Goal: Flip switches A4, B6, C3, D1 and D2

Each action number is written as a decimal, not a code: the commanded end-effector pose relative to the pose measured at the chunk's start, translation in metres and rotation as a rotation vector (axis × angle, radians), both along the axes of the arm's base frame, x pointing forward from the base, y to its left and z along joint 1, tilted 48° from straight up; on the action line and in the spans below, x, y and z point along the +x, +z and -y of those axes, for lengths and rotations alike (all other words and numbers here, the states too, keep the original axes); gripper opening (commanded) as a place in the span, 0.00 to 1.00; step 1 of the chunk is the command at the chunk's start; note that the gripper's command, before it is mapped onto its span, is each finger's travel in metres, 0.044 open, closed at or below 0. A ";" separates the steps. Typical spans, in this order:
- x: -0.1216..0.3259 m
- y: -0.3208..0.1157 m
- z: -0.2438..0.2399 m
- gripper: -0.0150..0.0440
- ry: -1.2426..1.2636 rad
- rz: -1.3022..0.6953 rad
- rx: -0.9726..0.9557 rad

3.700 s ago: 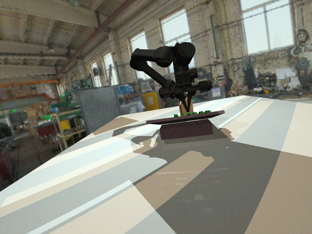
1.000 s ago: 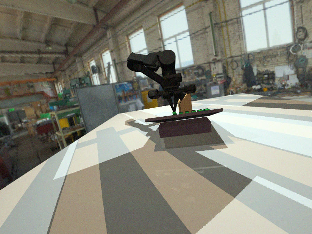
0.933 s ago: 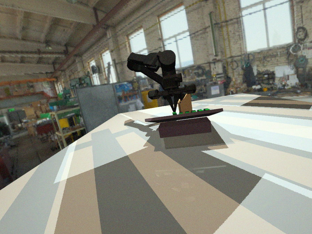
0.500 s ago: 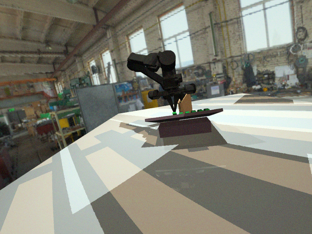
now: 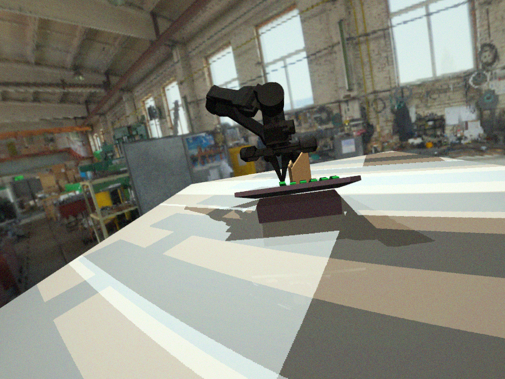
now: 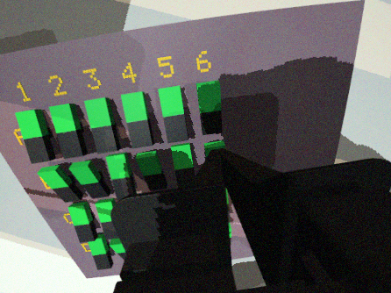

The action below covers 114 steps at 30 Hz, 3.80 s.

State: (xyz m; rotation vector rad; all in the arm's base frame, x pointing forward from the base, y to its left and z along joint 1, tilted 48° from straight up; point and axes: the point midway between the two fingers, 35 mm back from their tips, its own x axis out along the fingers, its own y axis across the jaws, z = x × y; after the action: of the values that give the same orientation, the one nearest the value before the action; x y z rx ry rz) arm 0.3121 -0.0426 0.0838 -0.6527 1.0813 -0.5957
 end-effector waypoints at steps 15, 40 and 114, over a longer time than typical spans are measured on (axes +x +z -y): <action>0.001 -0.002 0.001 0.25 0.004 -0.003 0.003; -0.023 0.034 -0.044 0.25 0.023 0.011 0.002; -0.028 -0.067 -0.039 0.25 0.004 -0.004 0.006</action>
State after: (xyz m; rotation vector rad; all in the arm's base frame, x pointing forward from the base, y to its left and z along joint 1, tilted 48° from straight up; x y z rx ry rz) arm 0.2835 -0.0028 0.0169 -0.6454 1.0869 -0.5872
